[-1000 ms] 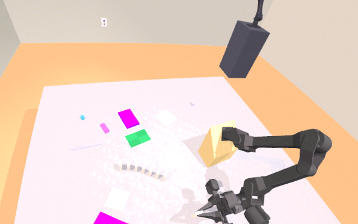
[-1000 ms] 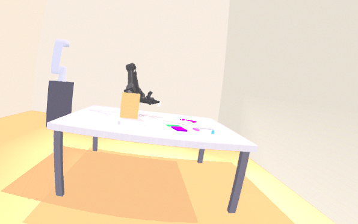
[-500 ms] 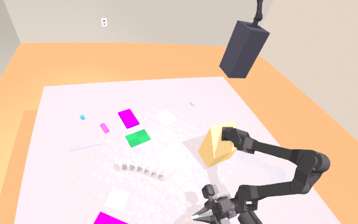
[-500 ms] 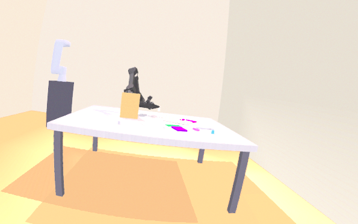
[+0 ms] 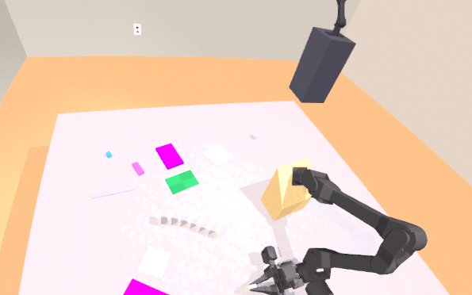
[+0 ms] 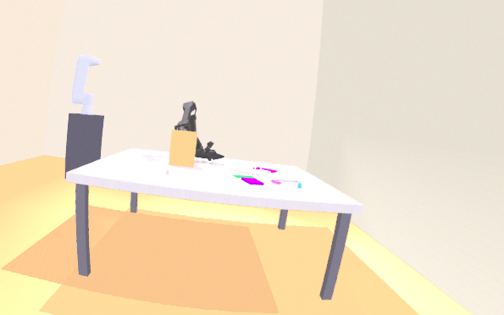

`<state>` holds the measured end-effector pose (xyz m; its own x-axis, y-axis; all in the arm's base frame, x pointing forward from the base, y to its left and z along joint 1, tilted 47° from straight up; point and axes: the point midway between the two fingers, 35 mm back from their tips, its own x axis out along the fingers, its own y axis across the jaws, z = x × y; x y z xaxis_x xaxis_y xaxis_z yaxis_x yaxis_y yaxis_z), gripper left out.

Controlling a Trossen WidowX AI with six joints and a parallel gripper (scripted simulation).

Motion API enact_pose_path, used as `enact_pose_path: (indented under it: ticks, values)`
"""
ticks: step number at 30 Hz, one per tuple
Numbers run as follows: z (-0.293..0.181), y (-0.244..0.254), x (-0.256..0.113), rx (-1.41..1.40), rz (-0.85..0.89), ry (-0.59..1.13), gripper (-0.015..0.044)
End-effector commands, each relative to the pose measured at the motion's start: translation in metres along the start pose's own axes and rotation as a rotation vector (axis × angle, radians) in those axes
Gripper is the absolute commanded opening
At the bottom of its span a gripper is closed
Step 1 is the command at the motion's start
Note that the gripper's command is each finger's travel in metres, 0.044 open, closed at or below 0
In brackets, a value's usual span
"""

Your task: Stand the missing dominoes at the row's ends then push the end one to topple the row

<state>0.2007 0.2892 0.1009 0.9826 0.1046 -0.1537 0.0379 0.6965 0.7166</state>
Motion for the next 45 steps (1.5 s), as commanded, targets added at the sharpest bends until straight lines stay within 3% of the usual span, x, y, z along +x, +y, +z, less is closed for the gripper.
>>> enact_pose_path:
  ticks: [1, 9, 25, 31, 36, 45]
  values:
    - [-0.003, 0.002, 0.001, 0.017, 0.002, -0.008, 0.0022]
    - [-0.003, 0.002, 0.001, 0.017, 0.002, -0.008, 0.0022]
    - [-0.001, 0.002, 0.001, 0.016, 0.002, -0.008, 0.0440]
    - [0.045, 0.001, 0.000, 0.009, 0.002, -0.004, 0.0440]
    - [0.045, 0.002, 0.002, -0.017, 0.002, 0.008, 0.0440]
    - [0.027, 0.024, 0.040, -0.545, 0.050, 0.291, 0.0440]
